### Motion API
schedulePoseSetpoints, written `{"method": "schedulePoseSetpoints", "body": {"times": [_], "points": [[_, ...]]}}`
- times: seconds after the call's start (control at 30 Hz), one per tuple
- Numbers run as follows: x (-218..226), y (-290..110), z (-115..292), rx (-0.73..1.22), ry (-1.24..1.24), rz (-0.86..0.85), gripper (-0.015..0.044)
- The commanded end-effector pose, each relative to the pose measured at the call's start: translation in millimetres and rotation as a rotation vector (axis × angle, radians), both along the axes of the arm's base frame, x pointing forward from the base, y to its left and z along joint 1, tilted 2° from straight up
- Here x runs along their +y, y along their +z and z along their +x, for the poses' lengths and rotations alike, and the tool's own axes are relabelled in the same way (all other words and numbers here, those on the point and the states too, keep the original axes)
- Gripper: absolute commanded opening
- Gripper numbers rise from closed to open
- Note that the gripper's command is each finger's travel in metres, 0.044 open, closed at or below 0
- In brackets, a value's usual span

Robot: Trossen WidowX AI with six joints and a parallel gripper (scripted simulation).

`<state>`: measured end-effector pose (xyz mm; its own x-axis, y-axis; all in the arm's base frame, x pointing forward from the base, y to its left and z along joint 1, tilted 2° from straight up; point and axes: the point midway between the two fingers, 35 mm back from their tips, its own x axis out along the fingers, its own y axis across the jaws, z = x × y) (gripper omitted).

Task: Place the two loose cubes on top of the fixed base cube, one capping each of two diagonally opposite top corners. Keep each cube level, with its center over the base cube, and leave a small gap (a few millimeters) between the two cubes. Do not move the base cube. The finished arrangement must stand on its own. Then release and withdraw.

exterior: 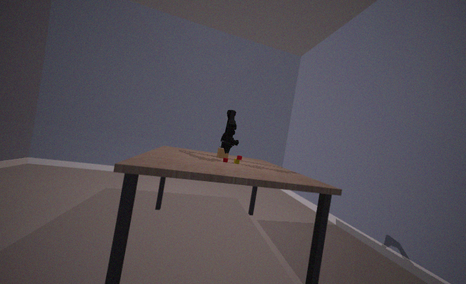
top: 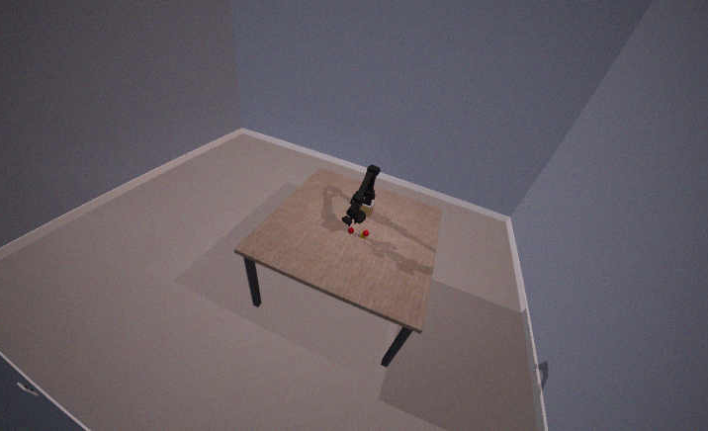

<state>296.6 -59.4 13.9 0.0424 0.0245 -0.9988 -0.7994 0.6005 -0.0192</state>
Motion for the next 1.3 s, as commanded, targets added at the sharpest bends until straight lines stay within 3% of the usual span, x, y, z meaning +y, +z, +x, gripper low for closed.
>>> {"method": "schedulePoseSetpoints", "body": {"times": [0.0, 1.07, 1.27], "points": [[1, -14, -3, 0.01, 0.004, 0.003, 0.0265], [2, -62, -1, 0.01, 0.004, 0.003, 0.0265], [2, -62, -1, 0.01, 0.004, 0.003, 0.0107]]}}
